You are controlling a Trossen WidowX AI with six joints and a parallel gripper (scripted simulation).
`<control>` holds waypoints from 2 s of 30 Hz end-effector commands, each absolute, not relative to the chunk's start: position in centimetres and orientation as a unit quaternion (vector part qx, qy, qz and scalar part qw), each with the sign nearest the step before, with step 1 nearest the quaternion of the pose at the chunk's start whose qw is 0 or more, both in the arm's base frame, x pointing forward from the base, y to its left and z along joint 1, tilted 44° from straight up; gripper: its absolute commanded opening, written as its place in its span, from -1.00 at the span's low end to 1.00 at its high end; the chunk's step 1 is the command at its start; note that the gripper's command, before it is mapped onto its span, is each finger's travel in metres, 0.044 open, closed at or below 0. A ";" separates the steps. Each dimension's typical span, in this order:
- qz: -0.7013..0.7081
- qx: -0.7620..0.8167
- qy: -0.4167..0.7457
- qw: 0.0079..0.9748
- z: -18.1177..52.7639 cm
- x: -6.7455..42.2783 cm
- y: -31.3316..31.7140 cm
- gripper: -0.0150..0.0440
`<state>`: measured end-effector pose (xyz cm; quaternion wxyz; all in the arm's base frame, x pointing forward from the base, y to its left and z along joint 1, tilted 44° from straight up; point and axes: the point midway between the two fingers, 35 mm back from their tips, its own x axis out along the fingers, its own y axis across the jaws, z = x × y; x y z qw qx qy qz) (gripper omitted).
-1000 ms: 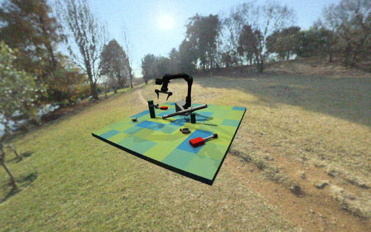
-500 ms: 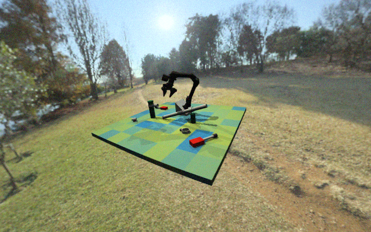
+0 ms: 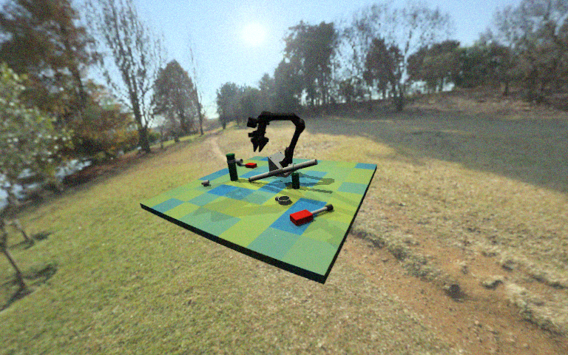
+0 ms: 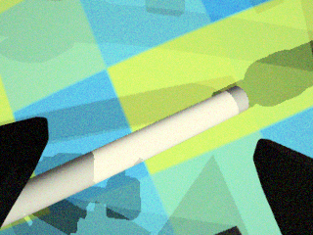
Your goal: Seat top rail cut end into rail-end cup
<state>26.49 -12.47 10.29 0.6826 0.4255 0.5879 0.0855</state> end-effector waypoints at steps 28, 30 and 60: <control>-0.247 0.587 0.704 0.314 3.9 25.0 -2.9 1.00; -0.247 0.587 0.704 0.314 3.3 24.8 -2.3 1.00; -0.247 0.587 0.704 0.314 0.0 24.5 0.8 1.00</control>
